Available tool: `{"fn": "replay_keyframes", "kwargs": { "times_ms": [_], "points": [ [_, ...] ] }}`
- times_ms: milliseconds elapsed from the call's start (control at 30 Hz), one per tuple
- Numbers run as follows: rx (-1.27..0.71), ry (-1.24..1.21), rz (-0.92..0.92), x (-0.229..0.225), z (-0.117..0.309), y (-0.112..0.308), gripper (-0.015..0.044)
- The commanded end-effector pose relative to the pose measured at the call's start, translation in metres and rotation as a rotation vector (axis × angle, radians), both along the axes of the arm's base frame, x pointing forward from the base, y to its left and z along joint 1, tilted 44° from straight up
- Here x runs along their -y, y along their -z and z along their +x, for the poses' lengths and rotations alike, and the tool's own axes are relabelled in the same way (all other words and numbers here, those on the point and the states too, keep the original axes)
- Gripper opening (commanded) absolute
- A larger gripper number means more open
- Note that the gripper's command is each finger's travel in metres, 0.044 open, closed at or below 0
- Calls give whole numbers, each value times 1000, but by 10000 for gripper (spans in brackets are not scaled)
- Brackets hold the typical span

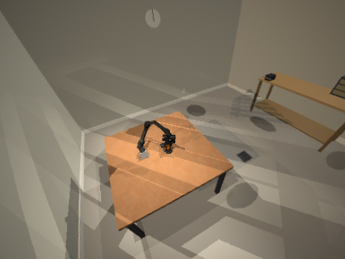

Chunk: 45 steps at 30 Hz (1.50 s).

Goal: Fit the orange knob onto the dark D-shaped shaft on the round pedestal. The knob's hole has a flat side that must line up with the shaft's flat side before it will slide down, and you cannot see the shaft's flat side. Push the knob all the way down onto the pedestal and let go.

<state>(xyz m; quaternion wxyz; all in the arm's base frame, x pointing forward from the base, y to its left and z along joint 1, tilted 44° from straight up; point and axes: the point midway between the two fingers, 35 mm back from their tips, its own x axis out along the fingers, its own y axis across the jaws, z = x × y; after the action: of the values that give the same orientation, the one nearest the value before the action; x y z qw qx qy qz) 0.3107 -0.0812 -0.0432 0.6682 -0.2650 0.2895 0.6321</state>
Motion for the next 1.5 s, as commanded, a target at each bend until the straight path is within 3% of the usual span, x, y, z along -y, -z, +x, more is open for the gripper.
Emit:
{"fn": "replay_keyframes", "kwargs": {
  "times_ms": [0,567,833,1467],
  "points": [
    [6,-7,0,-1,-2,1,0],
    [6,-7,0,2,1,-2,0],
    [151,-158,-7,2,0,-1,0],
    [151,-158,-7,-1,0,1,0]
  ]
}}
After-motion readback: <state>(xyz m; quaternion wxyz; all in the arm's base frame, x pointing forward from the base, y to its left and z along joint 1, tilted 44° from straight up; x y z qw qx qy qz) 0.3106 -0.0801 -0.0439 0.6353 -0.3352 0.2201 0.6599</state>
